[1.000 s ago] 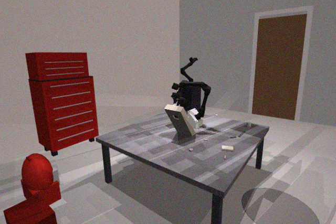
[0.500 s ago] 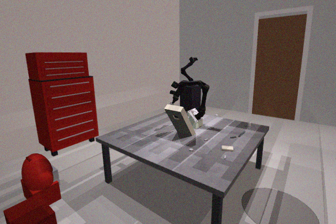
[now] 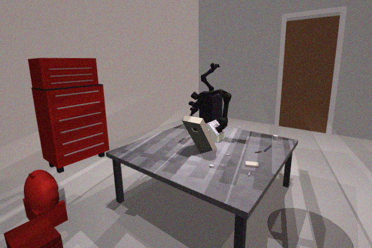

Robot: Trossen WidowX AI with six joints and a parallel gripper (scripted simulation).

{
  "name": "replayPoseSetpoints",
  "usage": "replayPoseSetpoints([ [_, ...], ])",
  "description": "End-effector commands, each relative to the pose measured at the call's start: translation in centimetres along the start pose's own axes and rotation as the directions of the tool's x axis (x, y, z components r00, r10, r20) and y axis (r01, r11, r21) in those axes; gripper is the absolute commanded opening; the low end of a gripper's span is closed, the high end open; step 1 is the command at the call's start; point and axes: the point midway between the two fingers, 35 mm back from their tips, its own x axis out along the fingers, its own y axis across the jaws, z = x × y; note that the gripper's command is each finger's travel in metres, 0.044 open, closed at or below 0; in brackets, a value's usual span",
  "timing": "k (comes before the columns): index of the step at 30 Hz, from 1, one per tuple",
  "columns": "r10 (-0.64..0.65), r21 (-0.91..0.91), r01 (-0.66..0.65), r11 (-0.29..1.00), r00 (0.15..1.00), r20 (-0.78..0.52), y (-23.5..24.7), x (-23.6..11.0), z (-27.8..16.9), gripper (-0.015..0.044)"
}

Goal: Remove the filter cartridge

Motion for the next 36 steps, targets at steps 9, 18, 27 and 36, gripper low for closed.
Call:
replayPoseSetpoints([
  [9,-0.148,0.255,0.147,0.956,0.989,-0.017,-8.1,4.8,-4.2,0.0000],
  [18,-0.247,0.427,0.251,0.869,0.967,-0.066,-12.5,7.8,-8.9,0.0000],
  [27,-0.253,0.439,0.258,0.861,0.965,-0.071,-12.8,9.2,-9.9,0.0000],
  [36,-0.254,0.439,0.259,0.860,0.965,-0.071,-12.8,13.4,-12.4,0.0000],
])
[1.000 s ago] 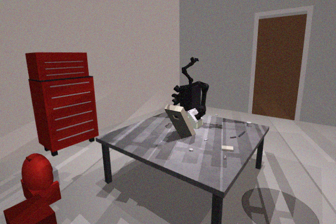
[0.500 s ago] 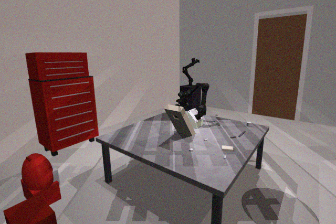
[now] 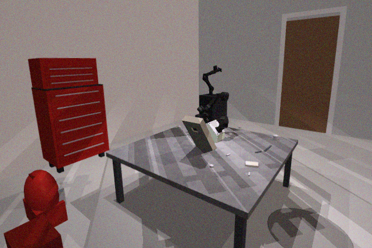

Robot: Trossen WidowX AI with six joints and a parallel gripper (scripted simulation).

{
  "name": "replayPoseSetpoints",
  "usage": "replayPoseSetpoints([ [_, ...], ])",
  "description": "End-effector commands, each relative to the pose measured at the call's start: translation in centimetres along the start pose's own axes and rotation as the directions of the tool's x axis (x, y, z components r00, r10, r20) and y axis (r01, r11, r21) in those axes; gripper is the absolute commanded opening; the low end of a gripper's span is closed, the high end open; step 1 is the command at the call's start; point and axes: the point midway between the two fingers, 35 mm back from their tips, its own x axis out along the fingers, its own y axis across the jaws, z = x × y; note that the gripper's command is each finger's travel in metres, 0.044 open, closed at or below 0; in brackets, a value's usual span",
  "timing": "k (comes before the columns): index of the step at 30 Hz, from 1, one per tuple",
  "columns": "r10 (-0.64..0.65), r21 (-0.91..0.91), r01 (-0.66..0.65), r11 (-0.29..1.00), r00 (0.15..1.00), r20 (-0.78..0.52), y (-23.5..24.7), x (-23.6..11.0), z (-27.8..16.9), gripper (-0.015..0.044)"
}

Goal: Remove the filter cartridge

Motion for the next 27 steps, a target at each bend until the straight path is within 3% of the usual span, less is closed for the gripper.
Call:
replayPoseSetpoints([
  [1,-0.003,-0.001,0.003,1.000,1.000,0.005,-0.1,1.6,-1.0,0.0000],
  [6,-0.003,-0.001,0.003,1.000,1.000,0.005,-0.1,2.2,-1.5,0.0000],
  [22,0.000,0.000,0.000,1.000,1.000,-0.007,0.0,1.9,-1.6,0.0420],
  [27,0.000,0.000,0.000,1.000,1.000,-0.007,0.0,1.0,-0.9,0.0440],
])
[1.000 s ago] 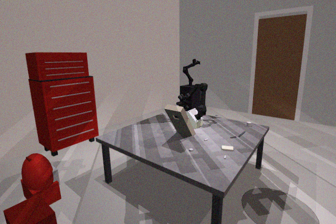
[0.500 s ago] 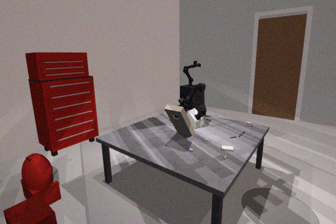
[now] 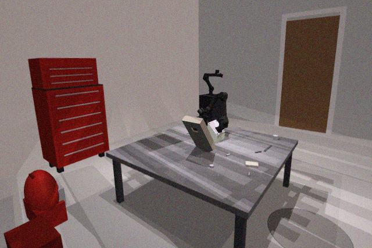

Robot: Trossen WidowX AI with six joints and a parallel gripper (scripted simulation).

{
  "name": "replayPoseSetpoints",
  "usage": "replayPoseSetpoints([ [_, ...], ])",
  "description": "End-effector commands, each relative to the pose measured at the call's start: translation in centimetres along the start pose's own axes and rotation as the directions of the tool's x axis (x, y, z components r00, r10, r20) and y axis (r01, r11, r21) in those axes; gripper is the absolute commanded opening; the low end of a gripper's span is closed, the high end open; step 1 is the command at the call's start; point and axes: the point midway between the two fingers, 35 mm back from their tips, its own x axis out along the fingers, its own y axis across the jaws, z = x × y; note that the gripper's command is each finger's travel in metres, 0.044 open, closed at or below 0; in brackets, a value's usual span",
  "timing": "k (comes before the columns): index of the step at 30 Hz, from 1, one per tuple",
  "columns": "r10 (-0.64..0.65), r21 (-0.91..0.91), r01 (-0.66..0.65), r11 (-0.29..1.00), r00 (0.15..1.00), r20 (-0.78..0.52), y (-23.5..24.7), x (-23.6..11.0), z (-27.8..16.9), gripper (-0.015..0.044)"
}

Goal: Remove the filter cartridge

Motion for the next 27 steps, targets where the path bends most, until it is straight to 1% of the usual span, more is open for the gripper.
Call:
replayPoseSetpoints([
  [1,0.000,0.001,0.000,1.000,1.000,0.006,0.0,-2.0,1.5,0.0440],
  [3,0.001,0.001,-0.001,1.000,1.000,0.006,0.0,-4.9,3.0,0.0440],
  [5,0.001,0.001,-0.001,1.000,1.000,0.006,0.0,-6.0,3.5,0.0440],
  [7,0.001,0.001,-0.001,1.000,1.000,0.006,0.0,-6.0,3.5,0.0440],
  [8,-0.002,0.001,0.002,1.000,1.000,0.017,-0.1,-4.9,3.3,0.0440],
  [27,-0.002,0.001,0.002,1.000,1.000,0.017,-0.1,-4.9,3.3,0.0440],
])
